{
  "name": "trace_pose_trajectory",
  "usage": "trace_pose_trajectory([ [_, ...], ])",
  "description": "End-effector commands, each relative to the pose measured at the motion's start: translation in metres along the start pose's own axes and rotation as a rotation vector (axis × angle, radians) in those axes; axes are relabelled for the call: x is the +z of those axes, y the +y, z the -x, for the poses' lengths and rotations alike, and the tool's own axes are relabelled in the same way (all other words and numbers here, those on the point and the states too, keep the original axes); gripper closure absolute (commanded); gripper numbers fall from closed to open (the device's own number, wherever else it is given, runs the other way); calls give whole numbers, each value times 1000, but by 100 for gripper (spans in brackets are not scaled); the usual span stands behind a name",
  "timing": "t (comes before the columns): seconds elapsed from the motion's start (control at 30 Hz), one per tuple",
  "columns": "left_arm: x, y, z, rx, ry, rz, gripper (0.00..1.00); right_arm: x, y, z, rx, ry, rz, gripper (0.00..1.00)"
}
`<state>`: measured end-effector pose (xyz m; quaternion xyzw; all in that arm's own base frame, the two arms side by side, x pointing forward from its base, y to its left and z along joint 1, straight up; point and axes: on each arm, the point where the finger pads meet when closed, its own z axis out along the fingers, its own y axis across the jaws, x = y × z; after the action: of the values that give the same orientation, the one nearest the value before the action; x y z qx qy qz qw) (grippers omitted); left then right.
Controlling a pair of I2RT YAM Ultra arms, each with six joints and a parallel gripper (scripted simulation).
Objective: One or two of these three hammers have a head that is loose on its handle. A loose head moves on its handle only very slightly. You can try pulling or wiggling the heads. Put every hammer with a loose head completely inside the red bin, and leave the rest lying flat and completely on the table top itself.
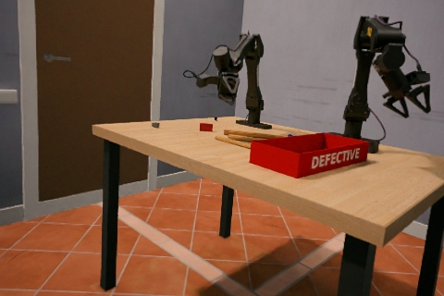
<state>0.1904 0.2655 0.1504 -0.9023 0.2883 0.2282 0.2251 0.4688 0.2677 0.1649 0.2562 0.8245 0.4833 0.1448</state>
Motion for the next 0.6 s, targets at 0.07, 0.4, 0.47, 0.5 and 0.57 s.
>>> trace_pose_trajectory([
  [0.07, -3, -3, 3, -8, -7, -14, 0, 10, -41, -6, 168, -32, -264, 50],
  [0.4, -3, -3, 3, -8, -7, -14, 0, 2, -90, -20, 305, -106, -541, 50],
  [0.47, -3, -3, 3, -8, -7, -14, 0, -3, -102, -25, 334, -132, -625, 50],
  [0.5, -3, -3, 3, -8, -7, -14, 0, -6, -107, -27, 345, -143, -660, 50],
  [0.57, -3, -3, 3, -8, -7, -14, 0, -12, -116, -31, 362, -165, -724, 50],
])
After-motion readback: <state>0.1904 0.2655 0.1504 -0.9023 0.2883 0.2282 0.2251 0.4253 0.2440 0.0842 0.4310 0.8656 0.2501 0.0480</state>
